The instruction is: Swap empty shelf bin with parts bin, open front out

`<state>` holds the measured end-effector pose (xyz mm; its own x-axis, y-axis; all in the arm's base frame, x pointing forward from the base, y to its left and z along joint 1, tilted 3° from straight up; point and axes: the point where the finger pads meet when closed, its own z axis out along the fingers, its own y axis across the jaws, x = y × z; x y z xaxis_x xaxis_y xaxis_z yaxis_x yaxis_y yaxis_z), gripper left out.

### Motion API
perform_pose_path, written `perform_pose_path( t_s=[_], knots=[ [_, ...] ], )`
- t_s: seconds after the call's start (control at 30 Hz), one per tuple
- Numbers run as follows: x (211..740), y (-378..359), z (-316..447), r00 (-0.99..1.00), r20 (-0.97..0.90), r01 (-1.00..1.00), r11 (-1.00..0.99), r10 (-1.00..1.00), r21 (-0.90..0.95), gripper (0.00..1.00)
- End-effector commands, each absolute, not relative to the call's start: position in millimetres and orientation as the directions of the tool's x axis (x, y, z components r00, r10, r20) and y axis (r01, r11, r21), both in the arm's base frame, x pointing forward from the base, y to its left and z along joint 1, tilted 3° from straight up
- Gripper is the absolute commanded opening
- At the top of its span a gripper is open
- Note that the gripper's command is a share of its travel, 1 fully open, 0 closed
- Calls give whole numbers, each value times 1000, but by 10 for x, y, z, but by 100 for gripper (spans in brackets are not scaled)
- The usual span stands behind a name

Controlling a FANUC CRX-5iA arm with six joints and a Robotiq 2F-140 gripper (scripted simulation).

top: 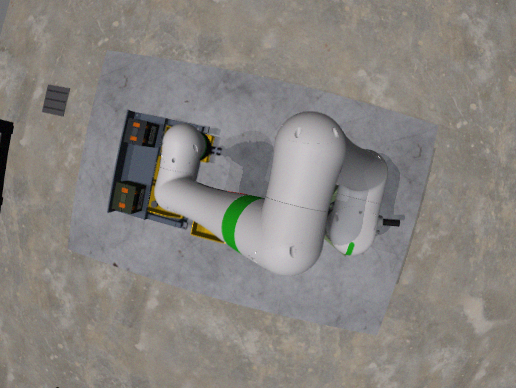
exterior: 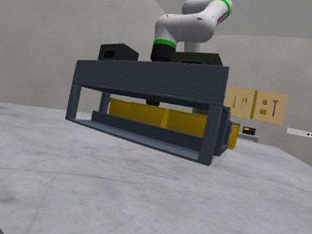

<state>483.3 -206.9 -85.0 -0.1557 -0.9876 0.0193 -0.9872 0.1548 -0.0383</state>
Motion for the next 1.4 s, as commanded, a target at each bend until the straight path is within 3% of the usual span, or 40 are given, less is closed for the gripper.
perform_pose_path(
  t_s=[0.0, 1.37],
  knots=[
    [4879, -2078, -841, -155, 20, -987, 155, -988, -40, 10],
    [5297, -2143, -824, -155, 20, -987, 155, -988, -40, 10]
  ],
)
